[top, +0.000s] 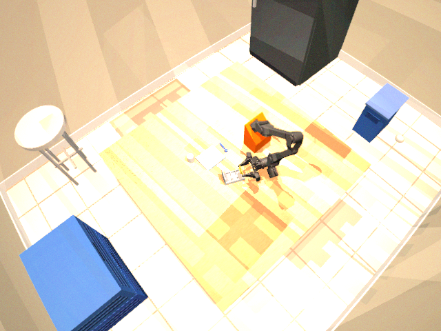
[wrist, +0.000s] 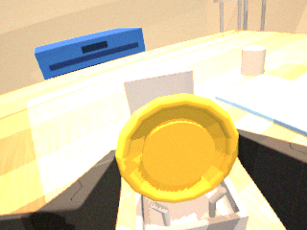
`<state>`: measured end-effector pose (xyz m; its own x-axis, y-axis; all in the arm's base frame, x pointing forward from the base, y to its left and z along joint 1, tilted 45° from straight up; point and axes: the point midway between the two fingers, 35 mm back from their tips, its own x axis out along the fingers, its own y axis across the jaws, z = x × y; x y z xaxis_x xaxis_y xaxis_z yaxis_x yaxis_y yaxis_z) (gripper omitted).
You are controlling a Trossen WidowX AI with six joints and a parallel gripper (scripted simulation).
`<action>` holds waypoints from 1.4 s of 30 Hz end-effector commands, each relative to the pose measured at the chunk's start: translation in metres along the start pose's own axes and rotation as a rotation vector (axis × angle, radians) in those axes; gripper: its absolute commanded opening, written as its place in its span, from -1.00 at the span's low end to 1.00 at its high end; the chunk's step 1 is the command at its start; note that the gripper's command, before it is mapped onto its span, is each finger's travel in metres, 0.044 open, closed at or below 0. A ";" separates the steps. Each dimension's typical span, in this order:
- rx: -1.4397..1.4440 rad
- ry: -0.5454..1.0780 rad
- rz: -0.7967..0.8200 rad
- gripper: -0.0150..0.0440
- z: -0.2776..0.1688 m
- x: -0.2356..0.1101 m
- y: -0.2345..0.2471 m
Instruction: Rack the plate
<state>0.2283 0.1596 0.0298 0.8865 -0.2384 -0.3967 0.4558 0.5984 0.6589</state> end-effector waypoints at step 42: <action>0.009 0.010 0.005 0.22 -0.015 0.020 -0.004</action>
<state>0.2430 0.1644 0.0098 0.8880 -0.2279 -0.3993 0.4519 0.5924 0.6670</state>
